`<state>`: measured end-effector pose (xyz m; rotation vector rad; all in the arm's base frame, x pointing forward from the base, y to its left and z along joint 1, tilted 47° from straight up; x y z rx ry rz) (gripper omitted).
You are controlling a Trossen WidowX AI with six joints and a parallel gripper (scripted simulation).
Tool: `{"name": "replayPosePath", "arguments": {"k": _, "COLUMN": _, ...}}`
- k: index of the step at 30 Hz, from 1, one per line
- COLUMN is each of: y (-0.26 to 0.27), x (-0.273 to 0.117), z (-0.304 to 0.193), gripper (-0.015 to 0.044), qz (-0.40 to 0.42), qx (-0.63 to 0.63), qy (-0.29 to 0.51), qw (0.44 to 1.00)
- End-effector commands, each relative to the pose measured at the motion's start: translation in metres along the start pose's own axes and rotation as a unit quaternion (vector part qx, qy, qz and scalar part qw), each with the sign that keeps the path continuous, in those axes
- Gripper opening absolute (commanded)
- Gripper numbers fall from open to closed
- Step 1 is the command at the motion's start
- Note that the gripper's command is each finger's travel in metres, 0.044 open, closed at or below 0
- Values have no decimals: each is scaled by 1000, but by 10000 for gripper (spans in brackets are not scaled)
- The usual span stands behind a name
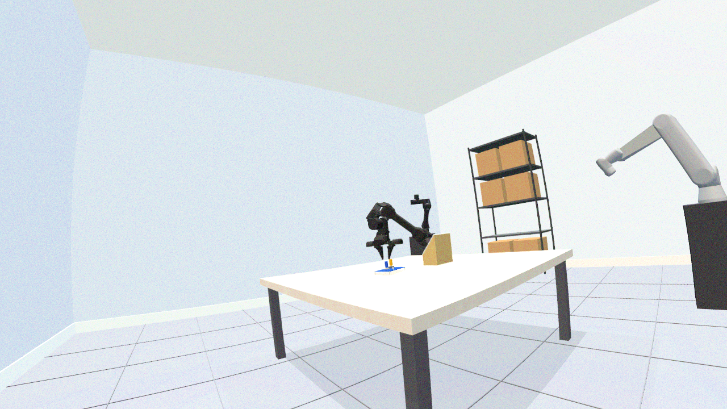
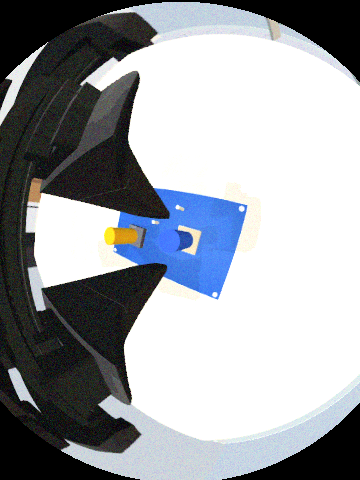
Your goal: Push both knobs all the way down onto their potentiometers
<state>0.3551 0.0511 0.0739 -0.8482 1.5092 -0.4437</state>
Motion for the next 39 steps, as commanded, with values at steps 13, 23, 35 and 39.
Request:
{"name": "replayPosePath", "arguments": {"k": 13, "y": 43, "x": -30, "z": -144, "gripper": 440, "qz": 5, "qx": -2, "qy": 3, "qw": 1000}}
{"name": "replayPosePath", "arguments": {"k": 23, "y": 45, "x": -28, "z": -163, "gripper": 440, "qz": 2, "qx": -2, "qy": 5, "qw": 1000}}
{"name": "replayPosePath", "arguments": {"k": 35, "y": 45, "x": -28, "z": -163, "gripper": 440, "qz": 2, "qx": -2, "qy": 5, "qw": 1000}}
{"name": "replayPosePath", "arguments": {"k": 39, "y": 45, "x": -28, "z": -163, "gripper": 440, "qz": 2, "qx": -2, "qy": 5, "qw": 1000}}
Point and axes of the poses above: the point midway between the two fingers, 35 mm back from their tips, its own x axis out along the fingers, its own y axis across the jaws, z = x × y, the point moved 6 cm from there along -x, back along the fingers, and after that the axes turned 15 degrees about x, right-handed, at the moved point
